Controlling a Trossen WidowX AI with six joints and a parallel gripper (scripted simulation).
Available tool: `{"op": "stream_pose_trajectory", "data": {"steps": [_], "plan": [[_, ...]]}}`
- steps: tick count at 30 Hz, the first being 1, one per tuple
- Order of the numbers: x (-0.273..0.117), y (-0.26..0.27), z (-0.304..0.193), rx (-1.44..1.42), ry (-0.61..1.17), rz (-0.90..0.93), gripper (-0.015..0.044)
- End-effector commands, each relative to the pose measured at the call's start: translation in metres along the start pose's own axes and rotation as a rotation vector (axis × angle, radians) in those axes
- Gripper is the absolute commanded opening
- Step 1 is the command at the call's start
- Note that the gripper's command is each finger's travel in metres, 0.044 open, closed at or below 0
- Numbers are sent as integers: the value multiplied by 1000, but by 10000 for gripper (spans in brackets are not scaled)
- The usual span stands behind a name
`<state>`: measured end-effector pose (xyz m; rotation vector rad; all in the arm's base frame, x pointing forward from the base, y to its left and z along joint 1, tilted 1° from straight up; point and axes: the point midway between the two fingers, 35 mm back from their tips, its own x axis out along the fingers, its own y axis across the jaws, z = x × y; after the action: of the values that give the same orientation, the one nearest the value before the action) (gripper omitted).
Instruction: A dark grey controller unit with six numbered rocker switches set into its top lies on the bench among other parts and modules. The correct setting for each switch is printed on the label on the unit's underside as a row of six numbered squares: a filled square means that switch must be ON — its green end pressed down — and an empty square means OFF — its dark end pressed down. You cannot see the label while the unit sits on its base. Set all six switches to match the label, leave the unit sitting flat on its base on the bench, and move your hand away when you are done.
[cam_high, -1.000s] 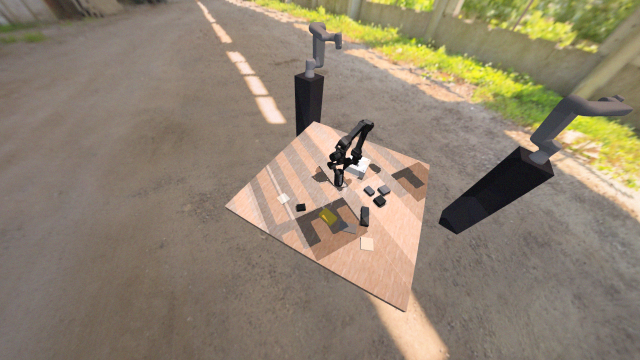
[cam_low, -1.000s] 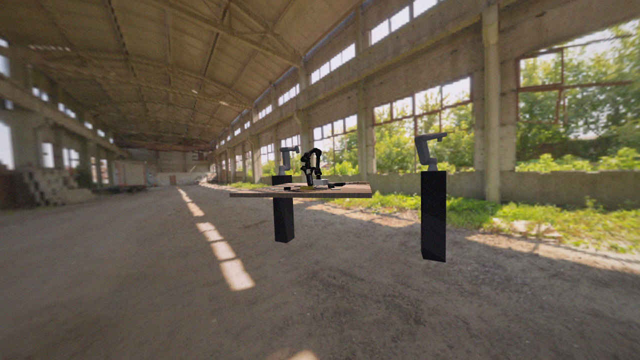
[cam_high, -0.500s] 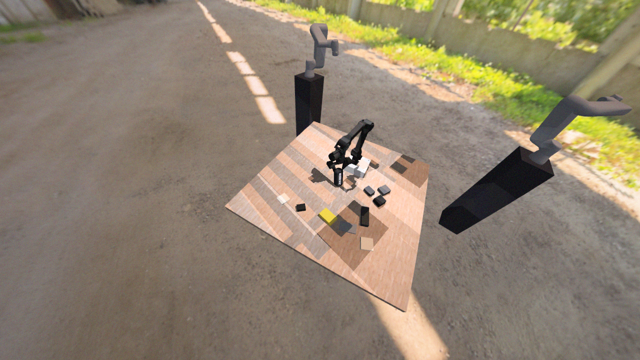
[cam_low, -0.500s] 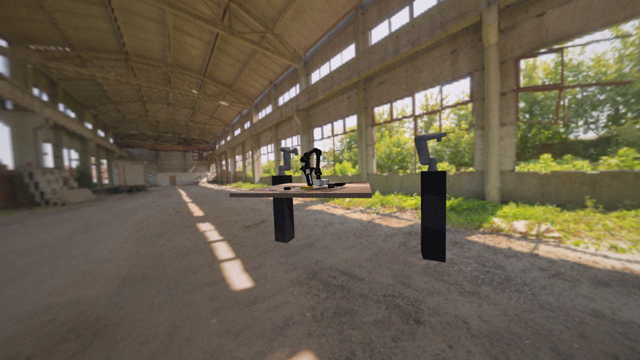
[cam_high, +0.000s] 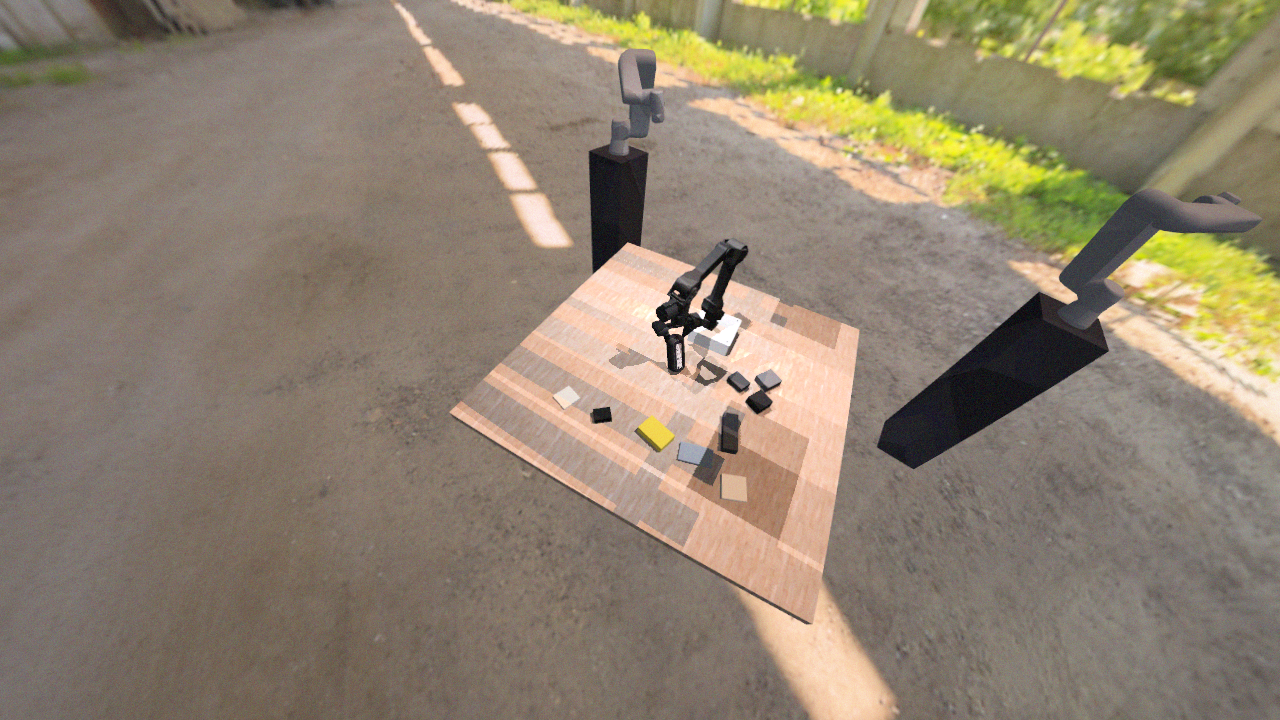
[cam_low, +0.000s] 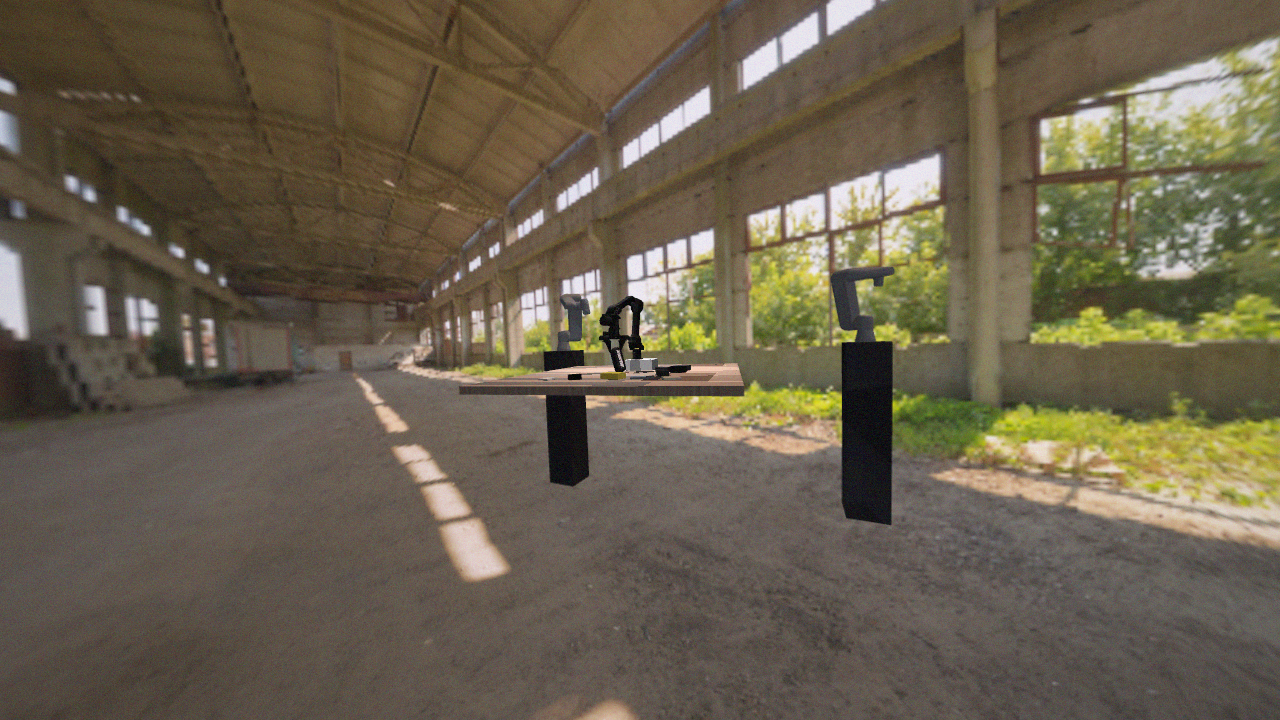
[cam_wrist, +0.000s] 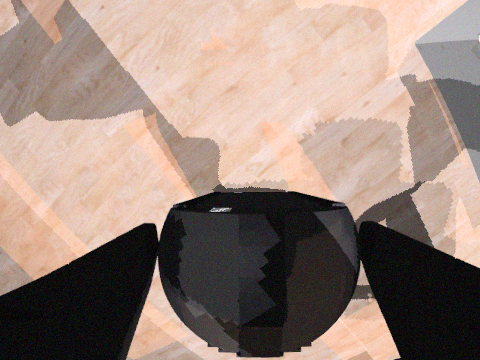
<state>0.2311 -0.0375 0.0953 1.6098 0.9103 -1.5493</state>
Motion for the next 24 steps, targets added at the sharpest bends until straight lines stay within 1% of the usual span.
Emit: {"op": "stream_pose_trajectory", "data": {"steps": [1,24], "plan": [[4,-2,5,-2,-12,-6,338],[11,-2,22,-2,-14,-6,338]]}}
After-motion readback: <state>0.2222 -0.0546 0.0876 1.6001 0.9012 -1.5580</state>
